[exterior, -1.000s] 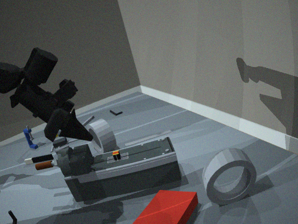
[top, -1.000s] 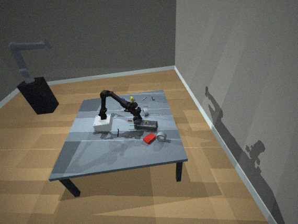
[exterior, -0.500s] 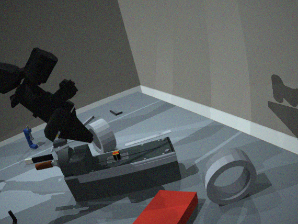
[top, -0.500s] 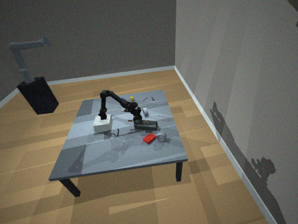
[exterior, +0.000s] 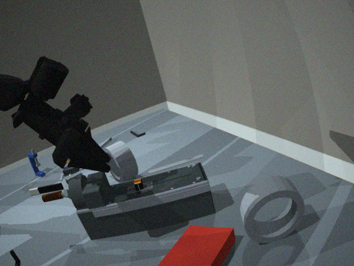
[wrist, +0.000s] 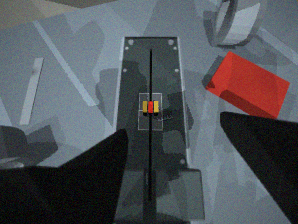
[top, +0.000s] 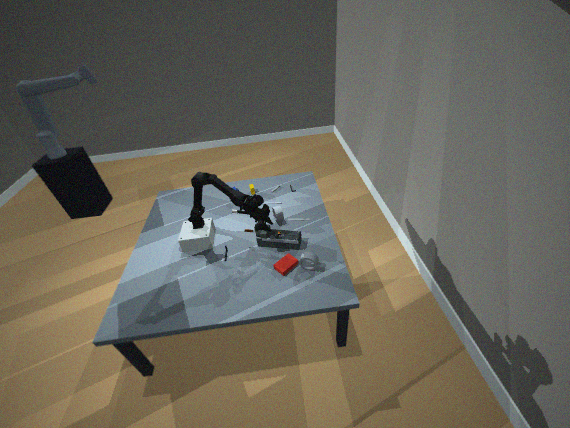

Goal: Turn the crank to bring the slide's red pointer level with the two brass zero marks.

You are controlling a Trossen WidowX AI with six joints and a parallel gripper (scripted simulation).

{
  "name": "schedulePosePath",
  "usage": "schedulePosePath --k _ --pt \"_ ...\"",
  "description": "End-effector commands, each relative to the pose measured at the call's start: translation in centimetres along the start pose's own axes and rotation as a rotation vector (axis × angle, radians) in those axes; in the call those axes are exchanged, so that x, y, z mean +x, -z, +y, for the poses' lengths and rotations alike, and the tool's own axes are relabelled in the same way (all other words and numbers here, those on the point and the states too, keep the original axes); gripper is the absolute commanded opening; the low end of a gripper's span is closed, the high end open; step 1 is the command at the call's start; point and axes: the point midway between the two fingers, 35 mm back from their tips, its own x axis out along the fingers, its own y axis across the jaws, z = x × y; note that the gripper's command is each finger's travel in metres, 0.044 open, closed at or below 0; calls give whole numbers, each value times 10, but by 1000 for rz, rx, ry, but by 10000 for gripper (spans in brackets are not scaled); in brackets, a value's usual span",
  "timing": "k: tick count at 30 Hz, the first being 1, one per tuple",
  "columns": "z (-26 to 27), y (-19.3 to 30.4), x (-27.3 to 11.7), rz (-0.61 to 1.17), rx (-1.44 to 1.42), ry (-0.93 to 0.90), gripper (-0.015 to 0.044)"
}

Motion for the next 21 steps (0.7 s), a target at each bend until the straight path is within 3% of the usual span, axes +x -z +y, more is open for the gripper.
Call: schedulePosePath --k 1,11,21 --pt "0 0 0 0 0 0 256" --pt "0 0 0 0 0 0 0" --pt "0 0 0 0 0 0 0"
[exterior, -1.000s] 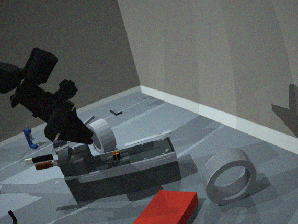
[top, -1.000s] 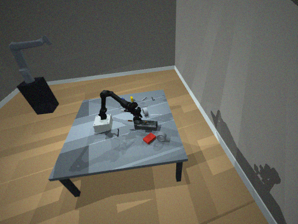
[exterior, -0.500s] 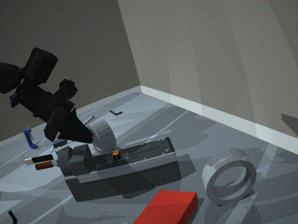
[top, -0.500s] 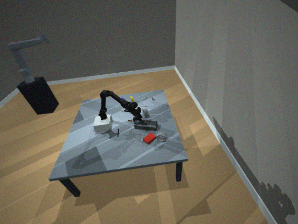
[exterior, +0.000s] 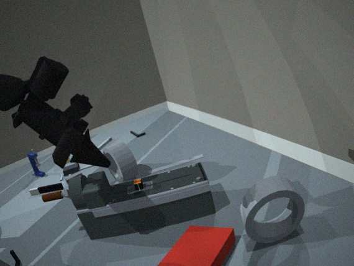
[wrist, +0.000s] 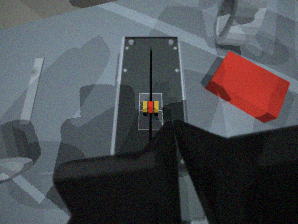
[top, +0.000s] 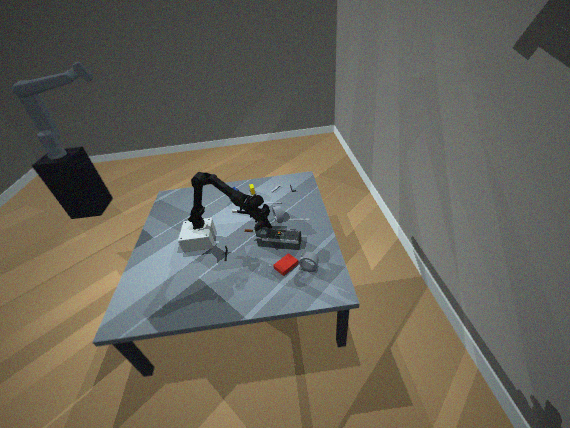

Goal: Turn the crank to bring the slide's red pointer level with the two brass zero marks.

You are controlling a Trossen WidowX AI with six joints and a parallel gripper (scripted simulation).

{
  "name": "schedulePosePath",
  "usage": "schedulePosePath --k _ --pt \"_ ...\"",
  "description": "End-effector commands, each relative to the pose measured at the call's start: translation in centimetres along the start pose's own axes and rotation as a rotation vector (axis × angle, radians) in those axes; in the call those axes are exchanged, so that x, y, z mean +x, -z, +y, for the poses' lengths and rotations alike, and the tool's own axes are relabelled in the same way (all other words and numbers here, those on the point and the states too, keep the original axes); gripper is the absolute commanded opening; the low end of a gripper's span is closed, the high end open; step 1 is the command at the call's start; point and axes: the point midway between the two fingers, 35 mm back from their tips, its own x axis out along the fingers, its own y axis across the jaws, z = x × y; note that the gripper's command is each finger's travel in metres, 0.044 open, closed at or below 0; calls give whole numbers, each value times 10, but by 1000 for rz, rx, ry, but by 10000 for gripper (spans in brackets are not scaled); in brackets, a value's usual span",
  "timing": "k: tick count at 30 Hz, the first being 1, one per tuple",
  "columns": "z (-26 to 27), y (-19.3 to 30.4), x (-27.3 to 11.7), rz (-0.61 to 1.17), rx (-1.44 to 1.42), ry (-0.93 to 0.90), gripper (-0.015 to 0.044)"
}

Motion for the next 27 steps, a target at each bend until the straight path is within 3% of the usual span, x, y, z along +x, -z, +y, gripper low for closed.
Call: schedulePosePath --k 1,12,27 --pt "0 0 0 0 0 0 0" --pt "0 0 0 0 0 0 0" --pt "0 0 0 0 0 0 394"
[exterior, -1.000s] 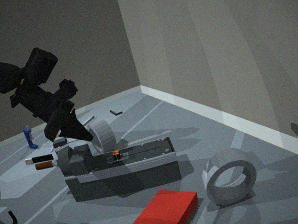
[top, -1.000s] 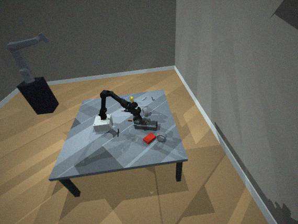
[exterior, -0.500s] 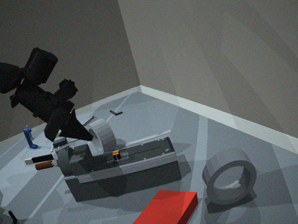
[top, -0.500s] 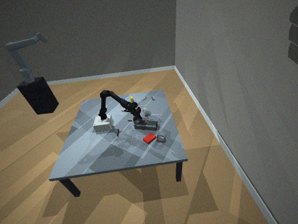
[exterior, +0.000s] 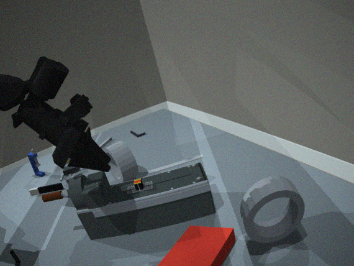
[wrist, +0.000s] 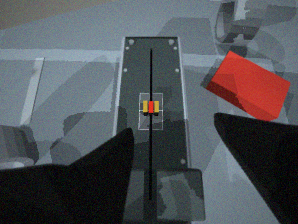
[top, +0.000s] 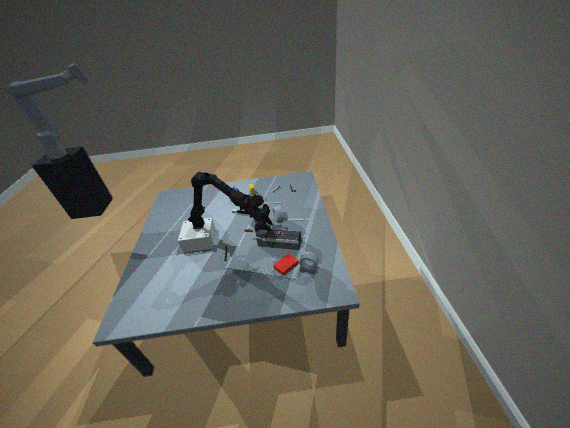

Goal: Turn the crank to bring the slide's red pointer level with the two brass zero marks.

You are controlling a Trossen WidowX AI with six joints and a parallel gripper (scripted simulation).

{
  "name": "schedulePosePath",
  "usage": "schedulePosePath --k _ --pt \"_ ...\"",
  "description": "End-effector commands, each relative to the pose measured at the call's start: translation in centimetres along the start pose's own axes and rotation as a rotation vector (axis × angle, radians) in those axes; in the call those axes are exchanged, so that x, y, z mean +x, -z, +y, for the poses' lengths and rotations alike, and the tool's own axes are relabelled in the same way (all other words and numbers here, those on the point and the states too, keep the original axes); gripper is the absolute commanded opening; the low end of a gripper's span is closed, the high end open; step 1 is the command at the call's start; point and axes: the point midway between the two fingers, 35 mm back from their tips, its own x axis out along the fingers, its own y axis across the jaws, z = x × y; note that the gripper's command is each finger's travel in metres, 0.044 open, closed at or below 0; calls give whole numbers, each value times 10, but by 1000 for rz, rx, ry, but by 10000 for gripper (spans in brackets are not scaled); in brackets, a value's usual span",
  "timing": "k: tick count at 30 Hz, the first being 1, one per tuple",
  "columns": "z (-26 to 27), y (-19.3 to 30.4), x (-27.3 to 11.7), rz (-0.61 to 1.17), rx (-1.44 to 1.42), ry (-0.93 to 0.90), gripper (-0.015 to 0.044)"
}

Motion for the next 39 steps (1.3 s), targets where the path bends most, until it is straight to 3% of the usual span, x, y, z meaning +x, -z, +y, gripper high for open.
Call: schedulePosePath --k 1,3,20,39 --pt "0 0 0 0 0 1 420" --pt "0 0 0 0 0 1 440" --pt "0 0 0 0 0 1 0" --pt "0 0 0 0 0 1 0"
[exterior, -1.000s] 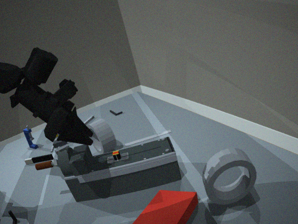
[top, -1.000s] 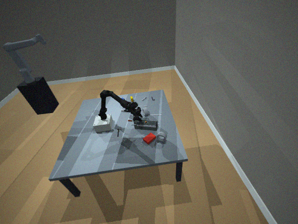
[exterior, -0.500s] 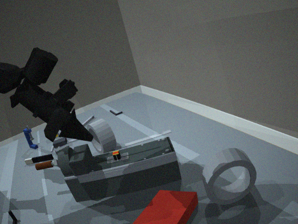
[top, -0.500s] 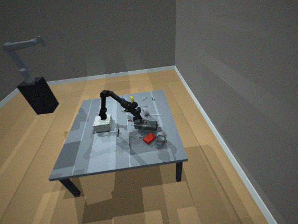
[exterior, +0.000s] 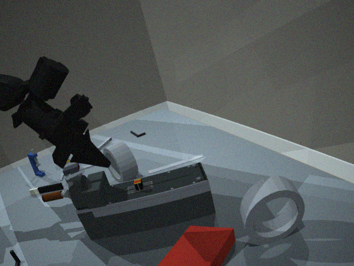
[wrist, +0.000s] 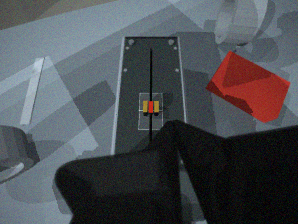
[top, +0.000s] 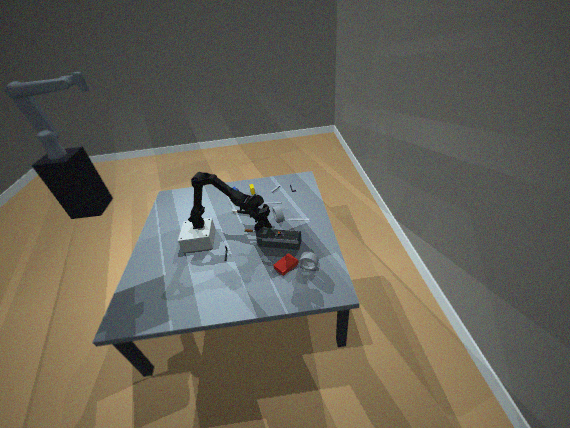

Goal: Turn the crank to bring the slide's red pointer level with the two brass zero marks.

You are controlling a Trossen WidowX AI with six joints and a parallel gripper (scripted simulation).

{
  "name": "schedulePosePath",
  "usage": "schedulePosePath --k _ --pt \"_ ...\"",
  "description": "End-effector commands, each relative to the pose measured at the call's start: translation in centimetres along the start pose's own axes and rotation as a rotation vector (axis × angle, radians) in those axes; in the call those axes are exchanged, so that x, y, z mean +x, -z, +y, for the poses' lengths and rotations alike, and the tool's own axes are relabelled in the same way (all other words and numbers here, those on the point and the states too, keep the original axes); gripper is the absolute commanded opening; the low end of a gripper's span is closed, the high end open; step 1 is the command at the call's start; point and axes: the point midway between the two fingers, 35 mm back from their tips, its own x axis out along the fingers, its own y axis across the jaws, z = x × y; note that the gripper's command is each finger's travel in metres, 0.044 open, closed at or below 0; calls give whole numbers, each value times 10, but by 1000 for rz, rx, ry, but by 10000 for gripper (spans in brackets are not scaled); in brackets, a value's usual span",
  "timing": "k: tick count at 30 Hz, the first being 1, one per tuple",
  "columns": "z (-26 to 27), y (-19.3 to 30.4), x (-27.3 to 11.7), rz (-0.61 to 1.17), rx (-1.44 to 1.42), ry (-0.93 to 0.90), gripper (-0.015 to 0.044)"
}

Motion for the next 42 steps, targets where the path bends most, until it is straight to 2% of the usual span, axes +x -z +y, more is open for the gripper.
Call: schedulePosePath --k 1,3,20,21,38,42 --pt "0 0 0 0 0 0 0" --pt "0 0 0 0 0 0 0" --pt "0 0 0 0 0 0 440" --pt "0 0 0 0 0 0 440" --pt "0 0 0 0 0 0 0" --pt "0 0 0 0 0 0 0"
